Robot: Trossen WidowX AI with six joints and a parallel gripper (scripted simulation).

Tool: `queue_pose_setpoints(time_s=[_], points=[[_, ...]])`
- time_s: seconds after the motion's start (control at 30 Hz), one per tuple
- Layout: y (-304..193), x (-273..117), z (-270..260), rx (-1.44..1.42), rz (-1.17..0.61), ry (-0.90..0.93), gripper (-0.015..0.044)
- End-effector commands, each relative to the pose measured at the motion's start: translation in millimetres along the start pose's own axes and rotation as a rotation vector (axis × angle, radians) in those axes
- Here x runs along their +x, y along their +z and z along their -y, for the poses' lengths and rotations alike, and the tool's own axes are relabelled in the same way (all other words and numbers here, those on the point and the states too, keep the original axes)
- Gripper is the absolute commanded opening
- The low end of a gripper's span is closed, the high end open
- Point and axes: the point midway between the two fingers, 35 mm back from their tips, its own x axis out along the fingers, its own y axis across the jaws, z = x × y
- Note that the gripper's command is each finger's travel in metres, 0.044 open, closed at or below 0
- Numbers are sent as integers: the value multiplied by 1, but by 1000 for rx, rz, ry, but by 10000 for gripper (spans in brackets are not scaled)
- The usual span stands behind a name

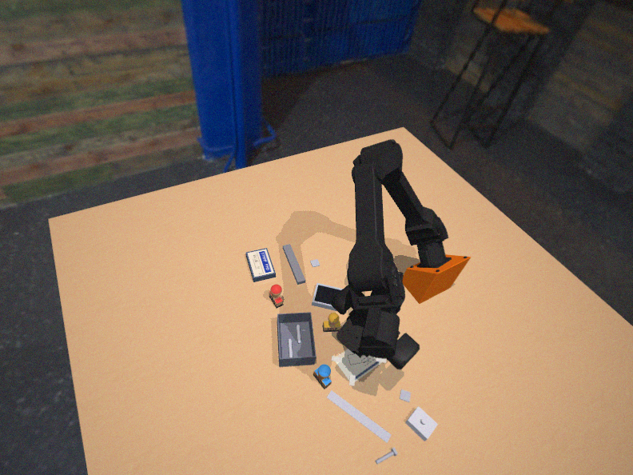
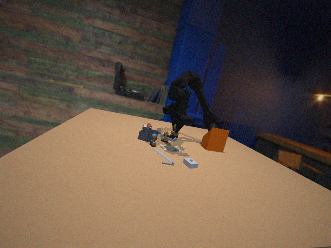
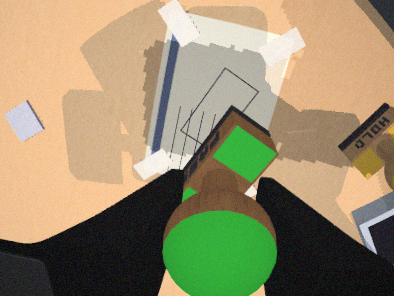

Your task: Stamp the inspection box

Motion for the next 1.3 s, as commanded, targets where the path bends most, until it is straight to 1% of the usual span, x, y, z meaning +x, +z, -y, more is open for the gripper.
queue_pose_setpoints(time_s=[0.0, 1.27], points=[[0, 3, -1, -5, 1, 1, 0], [1, 29, -1, -6, 6, 2, 0]])
